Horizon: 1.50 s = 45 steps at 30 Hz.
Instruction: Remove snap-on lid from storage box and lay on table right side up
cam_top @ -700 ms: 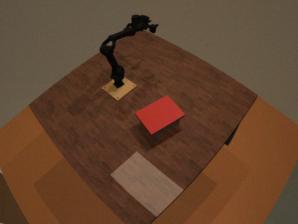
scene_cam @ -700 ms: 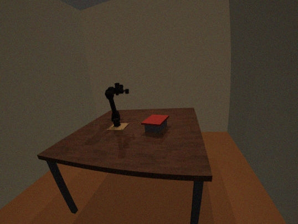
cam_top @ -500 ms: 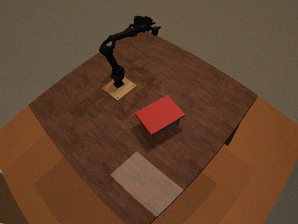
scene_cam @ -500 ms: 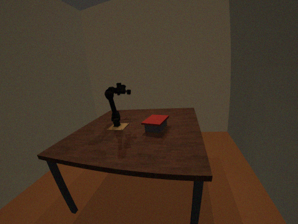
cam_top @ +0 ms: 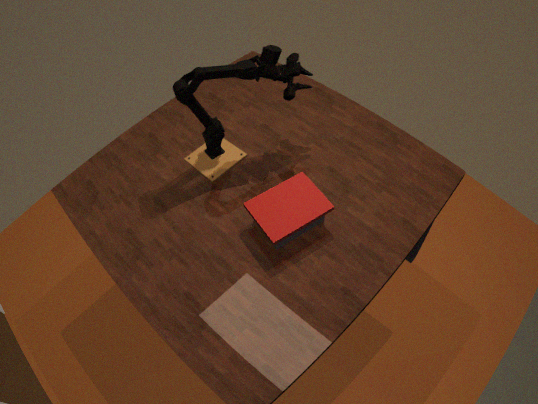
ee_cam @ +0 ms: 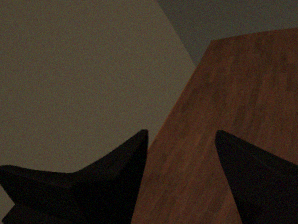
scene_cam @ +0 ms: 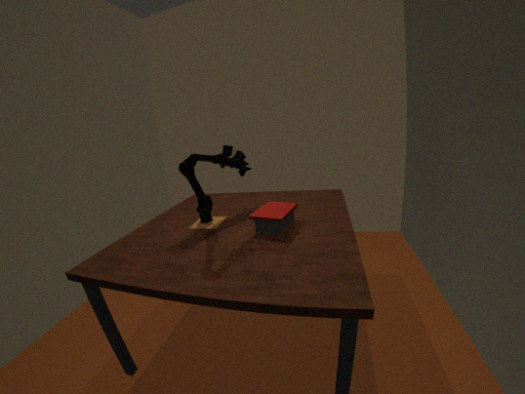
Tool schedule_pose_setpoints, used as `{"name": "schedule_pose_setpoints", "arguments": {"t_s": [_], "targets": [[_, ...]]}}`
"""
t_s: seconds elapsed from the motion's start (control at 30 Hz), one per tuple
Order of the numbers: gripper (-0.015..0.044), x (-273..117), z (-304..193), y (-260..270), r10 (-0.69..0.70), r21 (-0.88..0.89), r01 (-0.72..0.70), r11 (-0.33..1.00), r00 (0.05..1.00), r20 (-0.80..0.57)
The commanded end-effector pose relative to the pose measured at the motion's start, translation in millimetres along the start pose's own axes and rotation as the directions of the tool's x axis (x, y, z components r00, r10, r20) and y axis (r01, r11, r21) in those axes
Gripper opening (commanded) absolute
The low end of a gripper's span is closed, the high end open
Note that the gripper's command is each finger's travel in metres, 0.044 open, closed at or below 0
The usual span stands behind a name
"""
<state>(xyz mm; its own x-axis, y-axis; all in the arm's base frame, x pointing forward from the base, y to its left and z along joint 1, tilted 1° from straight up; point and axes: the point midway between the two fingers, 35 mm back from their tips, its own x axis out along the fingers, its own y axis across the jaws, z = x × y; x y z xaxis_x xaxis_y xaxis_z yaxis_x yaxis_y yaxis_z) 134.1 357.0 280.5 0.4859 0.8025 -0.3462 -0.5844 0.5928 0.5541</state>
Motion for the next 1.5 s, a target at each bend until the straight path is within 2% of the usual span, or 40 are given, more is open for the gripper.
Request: {"name": "schedule_pose_setpoints", "arguments": {"t_s": [0.0, 0.2, 0.37, 0.47, 0.6, 0.77, 1.23, 1.47], "targets": [[0.0235, -2.5, 23.4, -48.6, -0.128, 0.185, 0.119, 0.976, 0.991, 0.037], [0.0235, -23.2, 58.9, -143.6, -0.384, 0.537, 0.284, 0.794, 0.920, 0.082], [0.0235, -47.9, 72.4, -197.5, -0.527, 0.727, 0.307, 0.614, 0.845, 0.088], [0.0235, -75.9, 78.6, -241.1, -0.640, 0.862, 0.270, 0.429, 0.765, 0.078], [0.0235, -120.2, 78.5, -291.5, -0.767, 0.975, 0.139, 0.172, 0.641, 0.044], [0.0235, -148.7, 74.1, -316.4, -0.827, 0.999, 0.025, 0.032, 0.563, 0.013], [0.0235, -149.6, 72.6, -318.8, -0.830, 1.000, 0.017, 0.024, 0.558, 0.010], [0.0235, -127.6, 24.1, -354.0, -0.830, 1.000, 0.017, 0.024, 0.558, 0.010]]}}
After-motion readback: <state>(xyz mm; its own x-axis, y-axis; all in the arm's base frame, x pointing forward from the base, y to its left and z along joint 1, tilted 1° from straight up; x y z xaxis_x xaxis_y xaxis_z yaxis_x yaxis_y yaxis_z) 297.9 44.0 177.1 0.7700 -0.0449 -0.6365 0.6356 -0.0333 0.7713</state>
